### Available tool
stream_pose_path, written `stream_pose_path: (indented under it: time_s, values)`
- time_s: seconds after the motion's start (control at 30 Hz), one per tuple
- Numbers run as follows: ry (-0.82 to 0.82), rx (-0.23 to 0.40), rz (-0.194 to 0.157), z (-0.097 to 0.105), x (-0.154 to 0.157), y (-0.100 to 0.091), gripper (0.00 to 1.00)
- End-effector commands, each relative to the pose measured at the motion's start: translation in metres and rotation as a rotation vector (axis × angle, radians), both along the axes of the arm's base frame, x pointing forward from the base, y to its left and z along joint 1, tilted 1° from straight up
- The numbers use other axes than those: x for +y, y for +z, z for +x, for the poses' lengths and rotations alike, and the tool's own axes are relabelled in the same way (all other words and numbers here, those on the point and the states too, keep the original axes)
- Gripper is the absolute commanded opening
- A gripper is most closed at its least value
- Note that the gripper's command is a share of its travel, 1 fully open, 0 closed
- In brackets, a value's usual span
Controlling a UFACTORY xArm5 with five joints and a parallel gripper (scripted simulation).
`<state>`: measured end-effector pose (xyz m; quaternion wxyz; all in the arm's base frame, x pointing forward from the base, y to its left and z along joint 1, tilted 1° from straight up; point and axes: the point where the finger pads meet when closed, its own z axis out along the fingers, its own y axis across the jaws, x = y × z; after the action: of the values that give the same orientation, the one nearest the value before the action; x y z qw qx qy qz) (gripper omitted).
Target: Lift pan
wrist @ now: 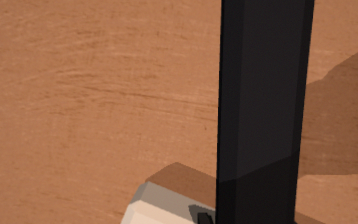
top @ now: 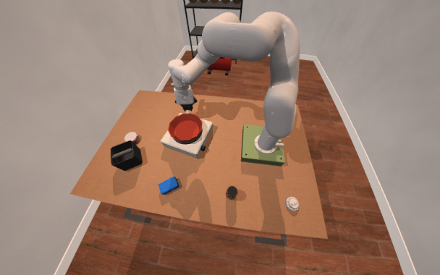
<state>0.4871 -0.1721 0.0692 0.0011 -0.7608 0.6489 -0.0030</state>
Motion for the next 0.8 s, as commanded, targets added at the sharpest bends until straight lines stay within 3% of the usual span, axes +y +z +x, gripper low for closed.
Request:
stream_pose_path:
  time_s: [0.0, 0.77]
  values:
    - [0.000, -0.004, -0.001, 0.0012, -0.0004, 0.0019, 0.00]
    - [0.000, -0.004, -0.001, 0.0011, -0.0003, 0.0065, 0.00]
